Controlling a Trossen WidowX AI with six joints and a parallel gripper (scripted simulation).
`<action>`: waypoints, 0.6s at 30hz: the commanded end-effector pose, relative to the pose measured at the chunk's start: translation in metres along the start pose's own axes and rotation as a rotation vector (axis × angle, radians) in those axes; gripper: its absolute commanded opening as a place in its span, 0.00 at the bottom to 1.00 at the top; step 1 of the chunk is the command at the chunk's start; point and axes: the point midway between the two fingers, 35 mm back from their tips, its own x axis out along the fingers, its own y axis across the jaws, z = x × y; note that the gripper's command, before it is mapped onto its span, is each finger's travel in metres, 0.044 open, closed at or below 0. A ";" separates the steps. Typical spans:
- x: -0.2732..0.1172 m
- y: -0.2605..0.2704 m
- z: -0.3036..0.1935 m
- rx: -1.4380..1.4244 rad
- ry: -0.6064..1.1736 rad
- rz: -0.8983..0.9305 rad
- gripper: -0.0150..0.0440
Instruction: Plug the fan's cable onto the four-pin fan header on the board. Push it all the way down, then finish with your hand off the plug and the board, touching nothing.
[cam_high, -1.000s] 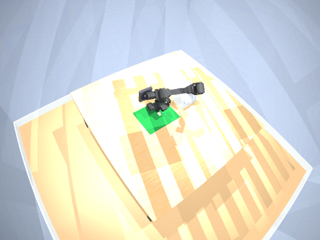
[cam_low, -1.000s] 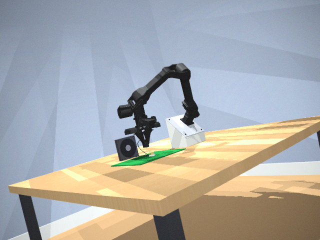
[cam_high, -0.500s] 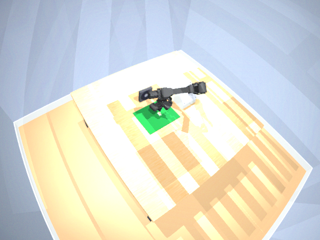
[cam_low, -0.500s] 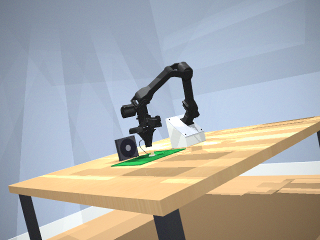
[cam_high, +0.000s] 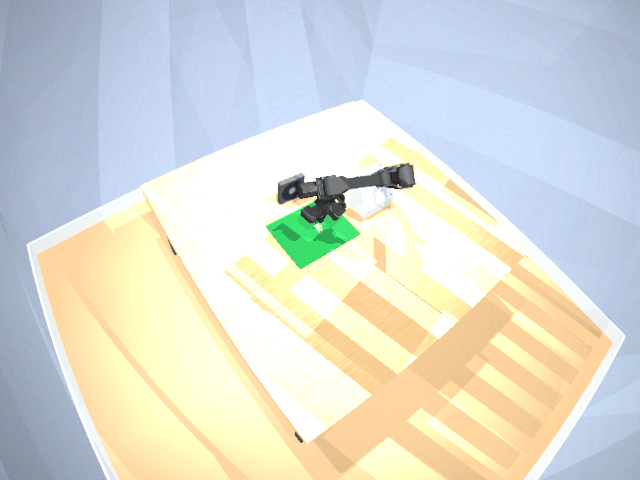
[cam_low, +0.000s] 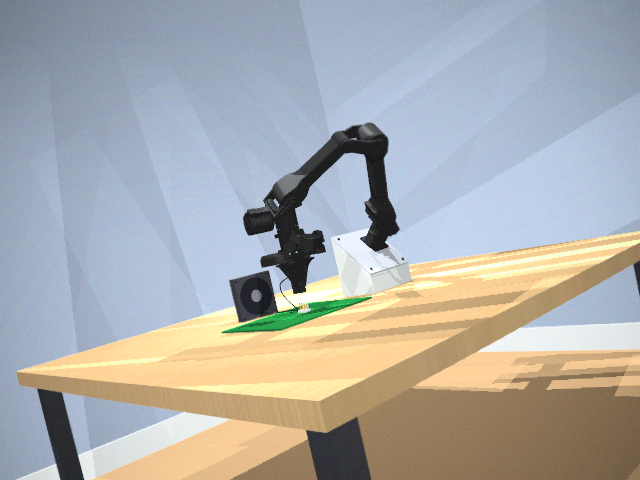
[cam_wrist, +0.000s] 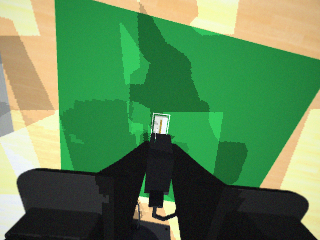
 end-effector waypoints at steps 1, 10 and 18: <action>0.000 0.001 0.001 0.005 0.000 0.003 0.25; 0.019 0.000 0.002 0.015 0.000 0.003 0.25; 0.022 0.000 0.002 0.016 -0.001 0.003 0.25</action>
